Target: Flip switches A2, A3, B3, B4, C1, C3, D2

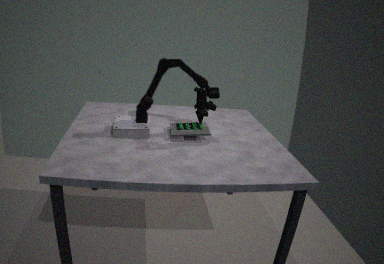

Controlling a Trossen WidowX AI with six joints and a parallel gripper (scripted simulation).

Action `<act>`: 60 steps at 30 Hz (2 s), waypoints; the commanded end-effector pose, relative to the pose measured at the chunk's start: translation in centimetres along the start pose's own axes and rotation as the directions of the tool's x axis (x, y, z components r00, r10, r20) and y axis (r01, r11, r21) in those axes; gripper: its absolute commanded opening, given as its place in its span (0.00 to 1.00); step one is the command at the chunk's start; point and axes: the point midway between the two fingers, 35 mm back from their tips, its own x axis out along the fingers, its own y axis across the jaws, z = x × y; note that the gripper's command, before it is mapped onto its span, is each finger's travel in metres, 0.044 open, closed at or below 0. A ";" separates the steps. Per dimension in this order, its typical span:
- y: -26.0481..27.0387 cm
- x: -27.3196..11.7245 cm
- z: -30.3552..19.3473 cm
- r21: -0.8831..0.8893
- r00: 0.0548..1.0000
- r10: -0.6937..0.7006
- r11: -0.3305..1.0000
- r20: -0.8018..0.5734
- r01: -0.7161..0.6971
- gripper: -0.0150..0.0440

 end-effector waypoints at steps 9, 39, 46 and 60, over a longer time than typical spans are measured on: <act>-0.1 0.2 0.0 -0.004 1.000 -0.003 1.000 0.002 0.003 0.25; -0.1 0.6 0.0 -0.004 1.000 -0.003 1.000 0.002 0.003 0.25; 0.0 -5.9 -0.2 -0.004 1.000 -0.003 1.000 0.028 0.003 0.25; -3.0 -5.0 -2.0 -0.004 0.999 -0.006 1.000 0.032 0.006 0.25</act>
